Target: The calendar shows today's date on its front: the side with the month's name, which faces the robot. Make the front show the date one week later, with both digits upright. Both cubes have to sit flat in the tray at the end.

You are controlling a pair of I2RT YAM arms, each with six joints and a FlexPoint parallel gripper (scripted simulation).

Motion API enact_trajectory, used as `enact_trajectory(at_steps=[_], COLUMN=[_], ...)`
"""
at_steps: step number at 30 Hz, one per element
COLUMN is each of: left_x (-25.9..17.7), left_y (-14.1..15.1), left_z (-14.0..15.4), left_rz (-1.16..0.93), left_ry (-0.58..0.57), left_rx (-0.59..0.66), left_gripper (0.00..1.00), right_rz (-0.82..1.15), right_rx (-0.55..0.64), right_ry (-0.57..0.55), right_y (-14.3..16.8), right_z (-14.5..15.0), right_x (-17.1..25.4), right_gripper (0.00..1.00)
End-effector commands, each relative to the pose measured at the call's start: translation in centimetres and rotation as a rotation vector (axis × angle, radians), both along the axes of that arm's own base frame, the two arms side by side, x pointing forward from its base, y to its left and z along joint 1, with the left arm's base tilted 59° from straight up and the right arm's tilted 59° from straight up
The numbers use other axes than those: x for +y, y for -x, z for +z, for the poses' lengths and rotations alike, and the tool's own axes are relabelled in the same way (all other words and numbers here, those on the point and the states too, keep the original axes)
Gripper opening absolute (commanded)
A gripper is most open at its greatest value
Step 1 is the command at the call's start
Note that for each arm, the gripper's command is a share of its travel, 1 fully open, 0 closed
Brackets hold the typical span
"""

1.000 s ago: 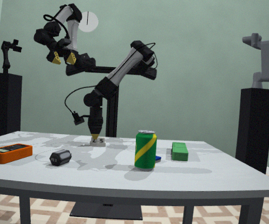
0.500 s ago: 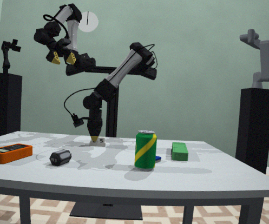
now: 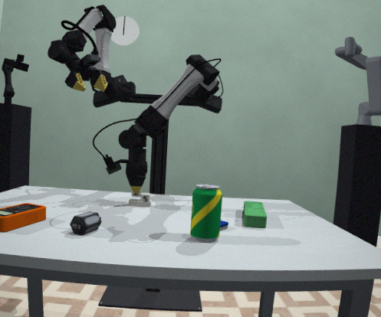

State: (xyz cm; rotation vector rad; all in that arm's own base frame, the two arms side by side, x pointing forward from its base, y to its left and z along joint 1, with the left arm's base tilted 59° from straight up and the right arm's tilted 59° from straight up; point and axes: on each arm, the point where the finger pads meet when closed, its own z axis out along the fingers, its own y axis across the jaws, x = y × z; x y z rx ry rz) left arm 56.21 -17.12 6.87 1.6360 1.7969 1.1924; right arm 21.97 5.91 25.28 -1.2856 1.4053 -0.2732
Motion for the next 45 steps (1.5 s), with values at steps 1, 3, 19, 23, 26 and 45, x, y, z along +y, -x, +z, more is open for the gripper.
enact_trajectory(at_steps=[1, 3, 19, 23, 26, 45], left_x=[-2.7, -2.6, 0.9, 5.5, 7.8, 14.4], left_y=[2.3, 2.5, 0.5, -0.6, -0.8, 1.0], left_z=[4.3, 4.2, 9.8, 10.2, 9.8, 5.5], left_rz=[-0.022, -0.014, 0.104, 0.147, 0.162, 0.211], left_ry=[0.031, 0.028, 0.264, 0.319, 0.341, 0.374], left_rx=[-0.056, -0.053, -0.211, -0.241, -0.245, -0.187], left_gripper=[0.2, 0.2, 0.2, 0.2, 0.2, 0.2], right_rz=[0.001, 0.002, 0.021, 0.017, 0.017, 0.029], right_rx=[-0.021, -0.014, 0.012, -0.006, -0.006, -0.031], right_ry=[0.007, 0.005, -0.006, 0.0, 0.0, 0.007], right_y=[0.0, -0.1, 0.2, 0.2, 0.2, -0.1], right_z=[0.8, 0.6, 0.0, 0.3, 0.3, 0.9], right_x=[0.1, 0.0, 0.3, 0.3, 0.3, 0.3], right_gripper=[1.0, 1.0, 1.0, 1.0, 1.0, 1.0])
